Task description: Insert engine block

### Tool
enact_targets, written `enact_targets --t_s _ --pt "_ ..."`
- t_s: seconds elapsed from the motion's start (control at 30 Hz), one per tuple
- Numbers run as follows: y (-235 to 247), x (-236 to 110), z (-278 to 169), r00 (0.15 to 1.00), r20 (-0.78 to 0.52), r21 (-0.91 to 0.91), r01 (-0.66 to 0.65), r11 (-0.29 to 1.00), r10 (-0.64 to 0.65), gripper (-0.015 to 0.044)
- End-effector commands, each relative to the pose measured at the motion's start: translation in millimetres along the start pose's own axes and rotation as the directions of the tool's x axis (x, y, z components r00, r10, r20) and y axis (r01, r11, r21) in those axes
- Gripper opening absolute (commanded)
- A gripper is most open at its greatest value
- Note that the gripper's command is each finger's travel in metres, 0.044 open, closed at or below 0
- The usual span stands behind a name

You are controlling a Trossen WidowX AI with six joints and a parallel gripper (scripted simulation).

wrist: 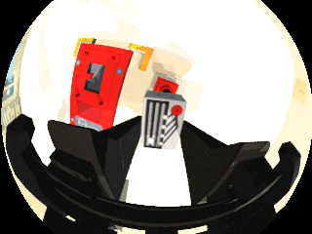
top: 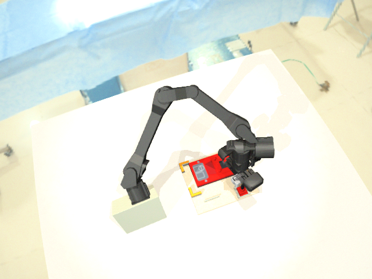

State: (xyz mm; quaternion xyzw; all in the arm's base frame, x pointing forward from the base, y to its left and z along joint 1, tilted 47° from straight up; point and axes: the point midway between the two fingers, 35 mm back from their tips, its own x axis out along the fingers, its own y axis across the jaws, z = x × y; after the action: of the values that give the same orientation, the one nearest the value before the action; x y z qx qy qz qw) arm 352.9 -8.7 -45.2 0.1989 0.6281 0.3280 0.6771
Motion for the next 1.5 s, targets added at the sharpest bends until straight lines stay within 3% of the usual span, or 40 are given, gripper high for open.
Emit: enact_targets --t_s 0.0,1.3,1.47 --pt "11.5 2.1 4.8 1.000 0.005 0.019 -0.002 1.000 0.002 0.0000" --pt "118.7 37.8 30.5 0.999 0.008 0.247 -0.052 0.967 0.052 0.0000" --pt "118.5 38.0 30.5 0.999 0.008 0.258 -0.052 0.965 0.052 0.0131"
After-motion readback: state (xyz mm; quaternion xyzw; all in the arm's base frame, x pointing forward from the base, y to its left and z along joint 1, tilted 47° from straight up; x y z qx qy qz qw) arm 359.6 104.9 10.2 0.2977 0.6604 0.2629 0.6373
